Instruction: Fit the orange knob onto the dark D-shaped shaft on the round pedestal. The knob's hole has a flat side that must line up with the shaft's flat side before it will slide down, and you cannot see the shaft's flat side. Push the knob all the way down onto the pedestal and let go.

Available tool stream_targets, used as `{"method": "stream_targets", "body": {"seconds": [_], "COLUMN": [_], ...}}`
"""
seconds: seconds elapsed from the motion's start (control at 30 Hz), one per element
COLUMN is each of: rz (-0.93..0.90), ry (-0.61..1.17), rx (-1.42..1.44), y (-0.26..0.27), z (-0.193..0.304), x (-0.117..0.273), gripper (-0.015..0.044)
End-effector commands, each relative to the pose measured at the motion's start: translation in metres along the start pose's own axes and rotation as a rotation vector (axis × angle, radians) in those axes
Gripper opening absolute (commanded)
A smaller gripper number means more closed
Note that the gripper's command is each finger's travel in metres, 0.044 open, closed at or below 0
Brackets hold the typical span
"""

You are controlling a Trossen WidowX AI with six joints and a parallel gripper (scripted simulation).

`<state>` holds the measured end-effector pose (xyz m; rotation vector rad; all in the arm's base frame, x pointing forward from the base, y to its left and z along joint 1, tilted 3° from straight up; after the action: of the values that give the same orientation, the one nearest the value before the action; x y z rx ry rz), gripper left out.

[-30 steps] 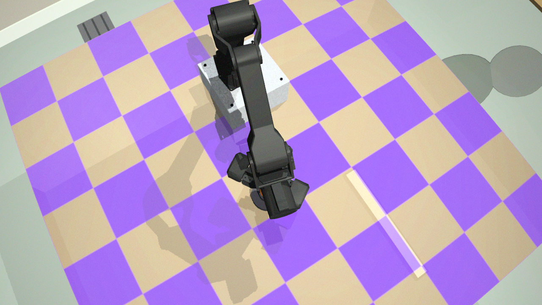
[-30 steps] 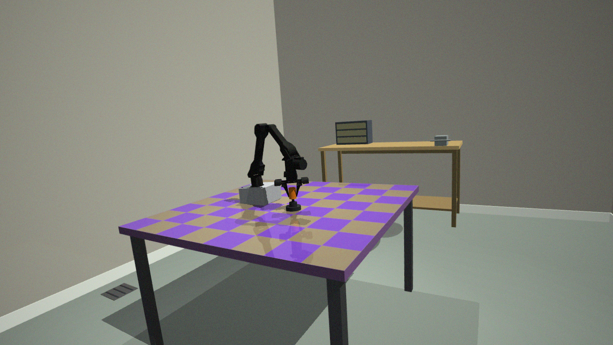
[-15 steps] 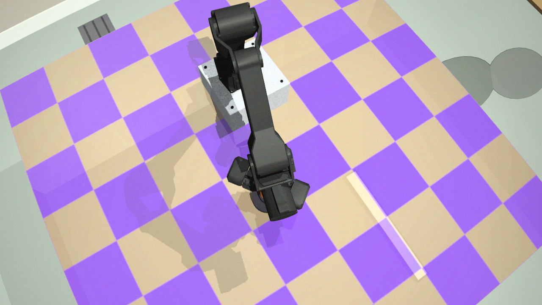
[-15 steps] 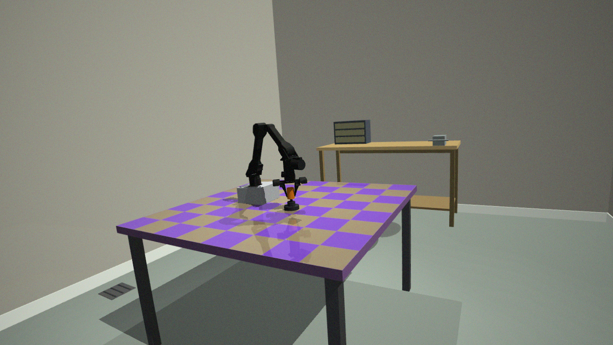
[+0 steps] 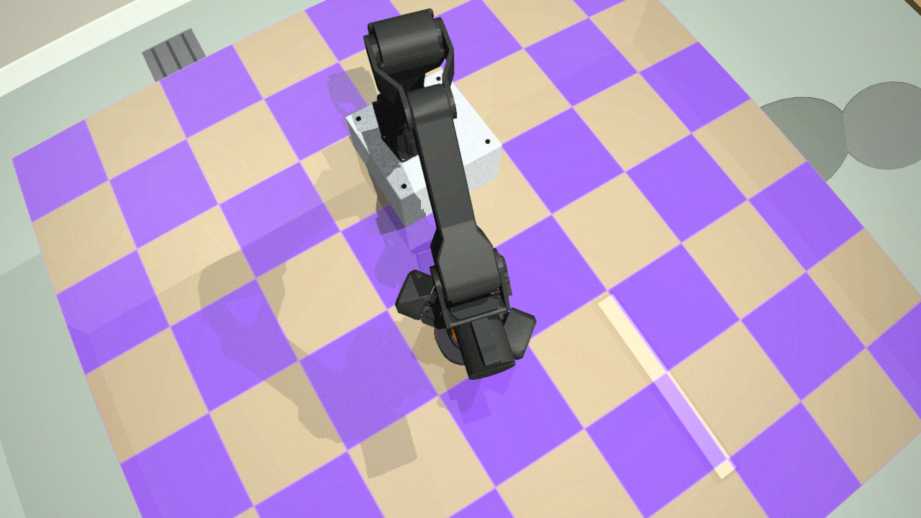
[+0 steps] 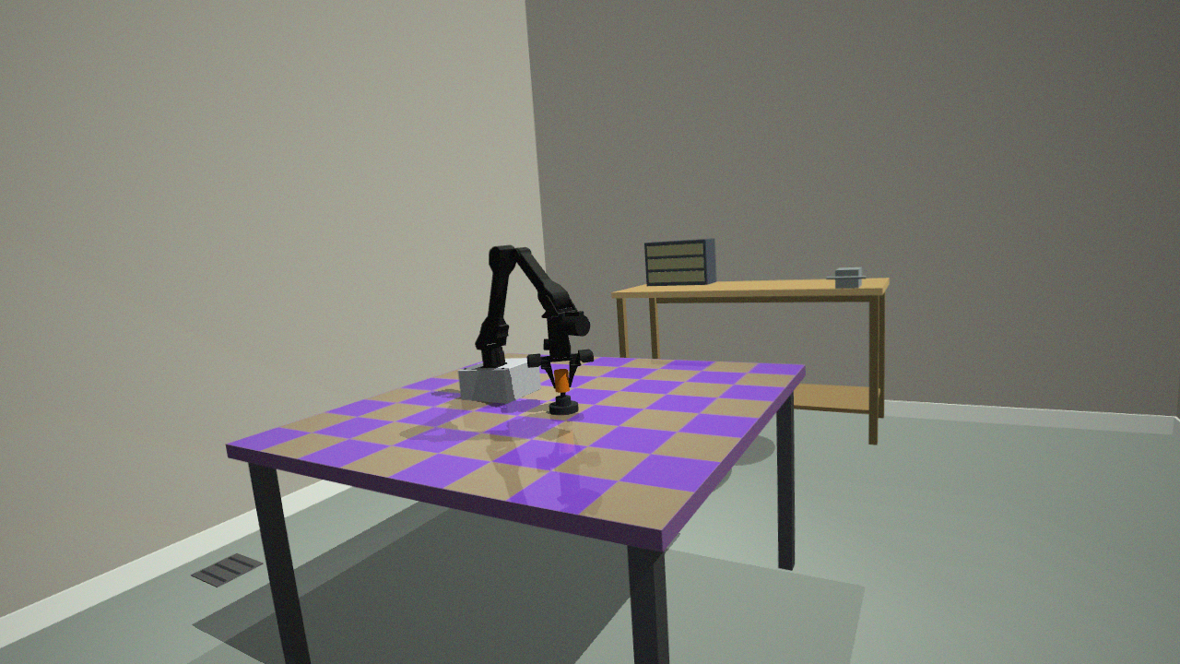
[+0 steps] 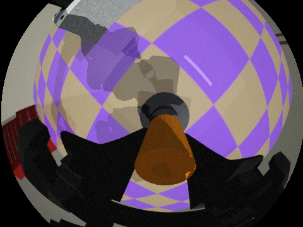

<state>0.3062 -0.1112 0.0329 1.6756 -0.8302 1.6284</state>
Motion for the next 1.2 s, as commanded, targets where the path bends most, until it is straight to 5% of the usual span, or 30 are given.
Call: {"method": "stream_targets", "body": {"seconds": [0.0, 1.17], "rz": [-0.001, -0.002], "ry": [0.004, 0.004], "rx": [0.003, 0.212], "y": [0.0001, 0.0000], "z": [0.0006, 0.0005], "x": [-0.0008, -0.0003], "gripper": [0.0000, 0.0000]}}
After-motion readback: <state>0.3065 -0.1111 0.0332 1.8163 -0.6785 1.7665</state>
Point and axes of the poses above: the point midway between the two fingers, 35 mm back from their tips, its own x axis back along the fingers, its own y axis across the jaws, z = x × y, the point moved 4 cm from there along x, back along the fingers, and after that the axes turned 5 degrees about x, right-handed, at the moved point
